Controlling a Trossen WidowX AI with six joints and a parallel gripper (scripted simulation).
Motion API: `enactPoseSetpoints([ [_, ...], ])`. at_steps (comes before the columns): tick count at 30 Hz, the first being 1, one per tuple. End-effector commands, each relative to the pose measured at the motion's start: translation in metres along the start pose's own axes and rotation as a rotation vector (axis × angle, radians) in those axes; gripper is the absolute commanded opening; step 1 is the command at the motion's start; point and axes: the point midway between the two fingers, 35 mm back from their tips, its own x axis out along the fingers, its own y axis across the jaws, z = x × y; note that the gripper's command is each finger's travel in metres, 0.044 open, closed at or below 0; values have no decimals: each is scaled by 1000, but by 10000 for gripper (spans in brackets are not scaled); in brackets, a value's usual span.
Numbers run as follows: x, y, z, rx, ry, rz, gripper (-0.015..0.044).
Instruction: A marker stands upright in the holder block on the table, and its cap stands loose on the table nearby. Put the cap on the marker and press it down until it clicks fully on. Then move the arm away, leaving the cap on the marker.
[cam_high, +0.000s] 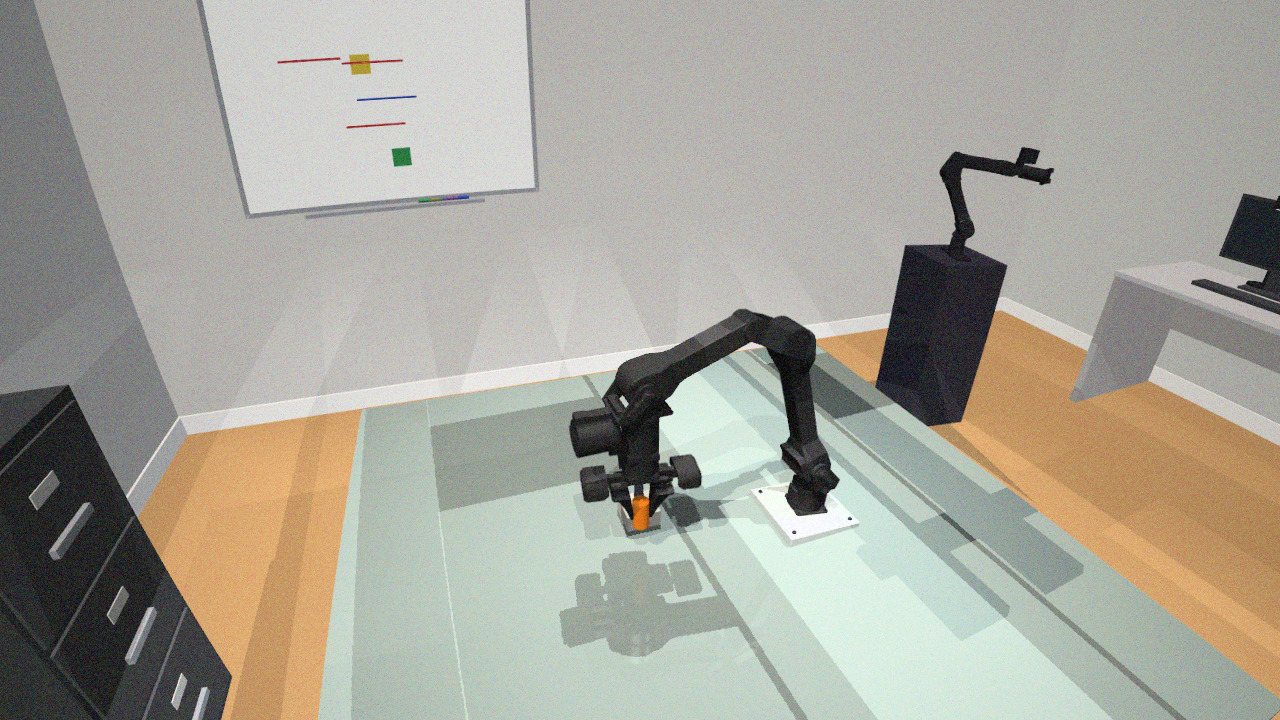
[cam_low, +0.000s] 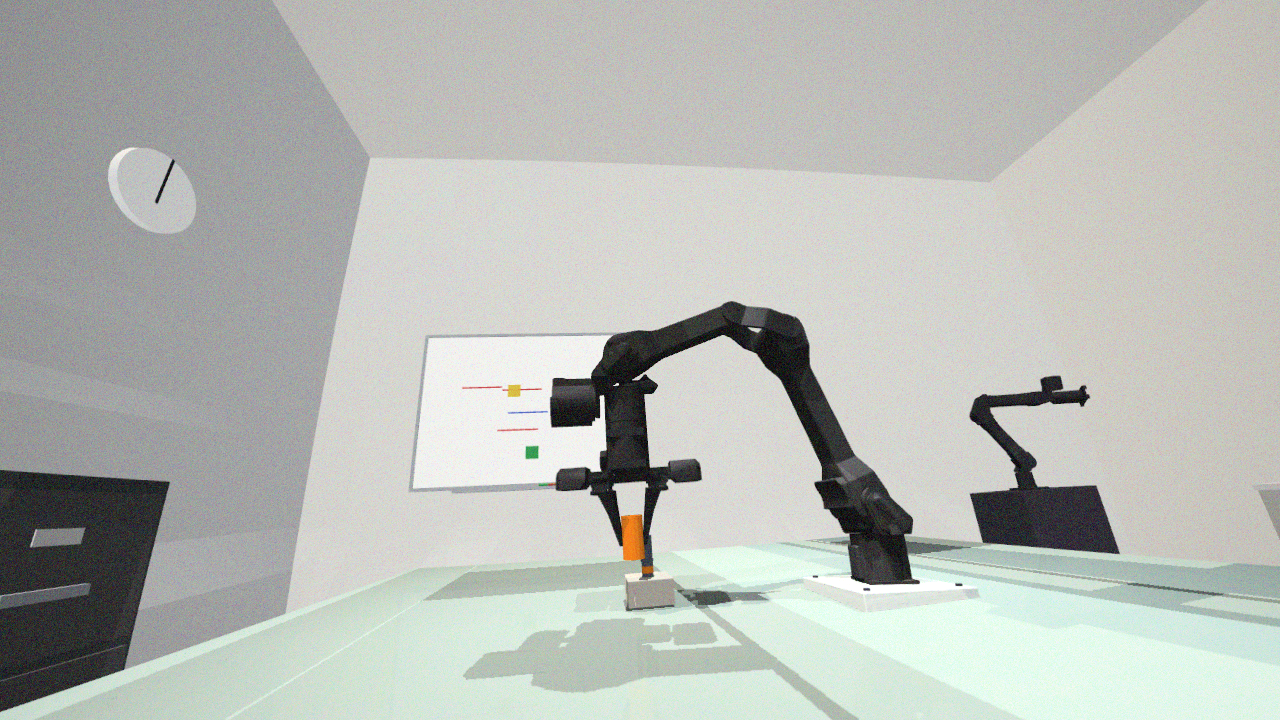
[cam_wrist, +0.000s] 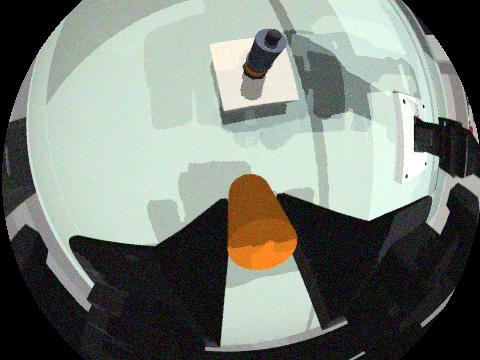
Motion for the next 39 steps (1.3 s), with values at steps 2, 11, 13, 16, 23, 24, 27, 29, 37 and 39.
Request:
enactPoseSetpoints([
  [2, -14, 1, 19, 2, -4, 21, 0],
  [11, -30, -4, 53, 10, -4, 17, 0],
  [13, -33, -6, 60, 11, -4, 16, 0],
  [16, -38, -9, 72, 13, -4, 14, 0],
  [23, -48, -16, 91, 18, -4, 12, 0],
  [24, -48, -16, 91, 18, -4, 12, 0],
  [27, -47, -16, 91, 18, -4, 12, 0],
  [29, -44, -16, 91, 18, -4, 12, 0],
  [37, -39, -15, 91, 18, -4, 12, 0],
  [39, -36, -15, 91, 18, -4, 12, 0],
])
